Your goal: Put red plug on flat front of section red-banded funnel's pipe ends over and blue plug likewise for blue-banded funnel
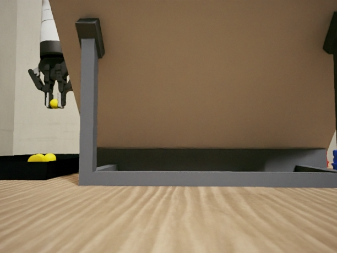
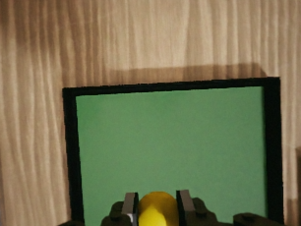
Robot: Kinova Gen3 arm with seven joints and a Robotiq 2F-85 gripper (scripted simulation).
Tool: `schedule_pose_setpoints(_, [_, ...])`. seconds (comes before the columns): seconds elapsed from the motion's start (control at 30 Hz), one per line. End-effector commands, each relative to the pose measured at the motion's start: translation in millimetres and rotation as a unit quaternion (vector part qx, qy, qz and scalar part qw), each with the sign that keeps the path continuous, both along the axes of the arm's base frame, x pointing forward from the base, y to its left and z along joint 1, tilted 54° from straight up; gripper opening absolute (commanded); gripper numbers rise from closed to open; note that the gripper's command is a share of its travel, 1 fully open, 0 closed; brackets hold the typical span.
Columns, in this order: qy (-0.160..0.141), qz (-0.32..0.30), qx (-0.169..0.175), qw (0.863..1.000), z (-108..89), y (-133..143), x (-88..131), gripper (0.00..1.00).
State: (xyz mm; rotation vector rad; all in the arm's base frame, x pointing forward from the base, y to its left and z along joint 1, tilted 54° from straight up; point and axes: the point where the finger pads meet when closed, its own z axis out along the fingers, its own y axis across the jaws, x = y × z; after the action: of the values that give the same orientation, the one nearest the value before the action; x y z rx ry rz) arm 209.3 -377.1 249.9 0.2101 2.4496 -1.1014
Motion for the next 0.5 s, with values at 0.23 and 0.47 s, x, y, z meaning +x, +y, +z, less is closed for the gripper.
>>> schedule_pose_setpoints(0.23, [0.000,0.000,0.000,1.000,57.3,26,71,0.00])
schedule_pose_setpoints(0.47, [0.000,0.000,0.000,1.000,71.8,33,88,0.00])
